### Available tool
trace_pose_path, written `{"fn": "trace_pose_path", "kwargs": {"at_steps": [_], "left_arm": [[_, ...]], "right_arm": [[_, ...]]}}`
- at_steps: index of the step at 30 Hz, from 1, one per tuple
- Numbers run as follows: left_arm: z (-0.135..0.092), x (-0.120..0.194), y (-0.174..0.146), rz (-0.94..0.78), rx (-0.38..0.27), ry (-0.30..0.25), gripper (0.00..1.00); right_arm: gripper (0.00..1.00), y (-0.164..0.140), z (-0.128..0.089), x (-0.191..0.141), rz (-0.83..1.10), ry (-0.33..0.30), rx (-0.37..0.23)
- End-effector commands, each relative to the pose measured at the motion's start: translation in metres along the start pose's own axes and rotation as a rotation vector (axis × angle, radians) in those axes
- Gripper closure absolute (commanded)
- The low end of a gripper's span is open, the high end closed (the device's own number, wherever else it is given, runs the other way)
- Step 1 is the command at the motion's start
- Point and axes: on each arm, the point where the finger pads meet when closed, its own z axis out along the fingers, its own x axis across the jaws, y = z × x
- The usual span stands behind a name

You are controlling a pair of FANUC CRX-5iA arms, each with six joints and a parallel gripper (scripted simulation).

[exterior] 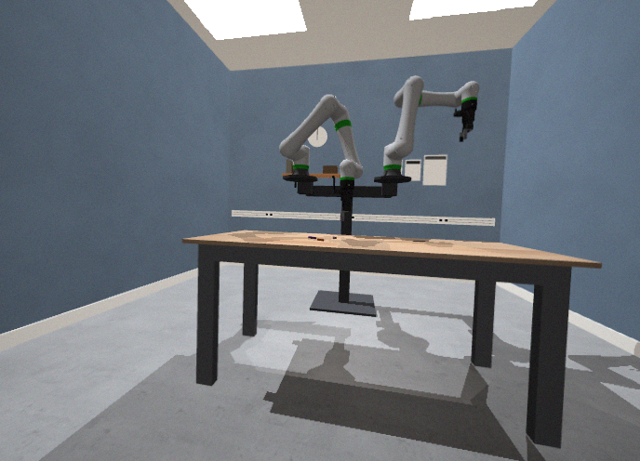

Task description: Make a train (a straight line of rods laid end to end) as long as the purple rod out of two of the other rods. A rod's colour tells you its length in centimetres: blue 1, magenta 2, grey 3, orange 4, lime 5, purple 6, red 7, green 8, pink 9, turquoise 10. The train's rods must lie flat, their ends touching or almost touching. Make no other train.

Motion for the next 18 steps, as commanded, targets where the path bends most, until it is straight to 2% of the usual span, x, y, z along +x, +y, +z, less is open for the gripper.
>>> {"fn": "trace_pose_path", "kwargs": {"at_steps": [1,7,15,18], "left_arm": [[-0.001,0.0,0.0,0.0,-0.002,0.0,0.0],[-0.001,0.0,0.0,0.0,-0.002,0.0,0.0],[-0.001,0.0,0.0,0.0,-0.002,0.0,0.0],[-0.001,0.0,0.0,0.0,-0.002,0.0,0.0]], "right_arm": [[0.76,0.001,0.001,-0.001,0.0,-0.002,-0.001],[0.76,0.001,0.016,-0.001,0.0,-0.002,0.0],[0.76,0.001,0.051,-0.001,0.0,-0.002,0.0],[0.76,0.001,0.055,-0.001,0.0,-0.002,0.0]]}}
